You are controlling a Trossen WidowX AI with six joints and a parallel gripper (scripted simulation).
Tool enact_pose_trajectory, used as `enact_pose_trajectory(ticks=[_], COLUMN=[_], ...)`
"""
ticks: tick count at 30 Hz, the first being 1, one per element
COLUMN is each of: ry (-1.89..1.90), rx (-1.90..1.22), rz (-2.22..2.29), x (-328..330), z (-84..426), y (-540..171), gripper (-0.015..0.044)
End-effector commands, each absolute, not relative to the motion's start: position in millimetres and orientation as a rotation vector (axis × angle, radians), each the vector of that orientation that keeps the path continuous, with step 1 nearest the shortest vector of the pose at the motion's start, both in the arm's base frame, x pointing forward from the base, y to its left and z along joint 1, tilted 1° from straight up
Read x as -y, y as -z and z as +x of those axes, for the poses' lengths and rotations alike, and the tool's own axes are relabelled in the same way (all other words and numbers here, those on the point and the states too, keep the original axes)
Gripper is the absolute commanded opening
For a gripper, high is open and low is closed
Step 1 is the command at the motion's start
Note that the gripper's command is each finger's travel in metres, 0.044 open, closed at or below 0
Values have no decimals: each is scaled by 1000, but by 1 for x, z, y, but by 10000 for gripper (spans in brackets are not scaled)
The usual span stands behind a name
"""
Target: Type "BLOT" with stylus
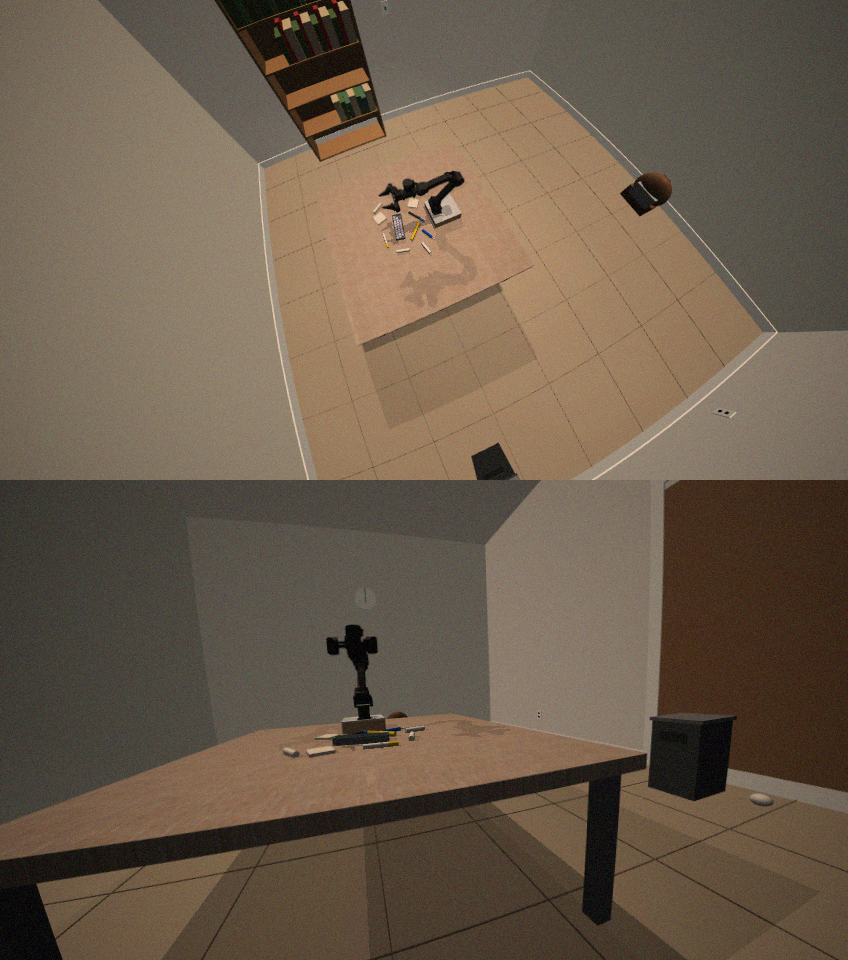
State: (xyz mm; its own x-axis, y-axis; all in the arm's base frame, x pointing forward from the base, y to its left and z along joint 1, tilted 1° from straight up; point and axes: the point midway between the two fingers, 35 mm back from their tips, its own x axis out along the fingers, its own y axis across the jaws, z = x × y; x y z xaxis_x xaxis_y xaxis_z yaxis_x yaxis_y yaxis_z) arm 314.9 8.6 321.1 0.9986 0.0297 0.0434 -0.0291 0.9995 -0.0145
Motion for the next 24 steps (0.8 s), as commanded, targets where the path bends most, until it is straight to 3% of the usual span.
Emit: enact_pose_trajectory(ticks=[1, 10, 17, 24], ry=[-31, -73, -29, 76], rx=[32, -580, -1126, -1535], rz=[-11, 88, 102, 73], x=[-9, -42, -68, -79], z=[316, 363, 349, 314], y=[-319, -194, -87, -24], gripper=[414, 177, 0, 0])
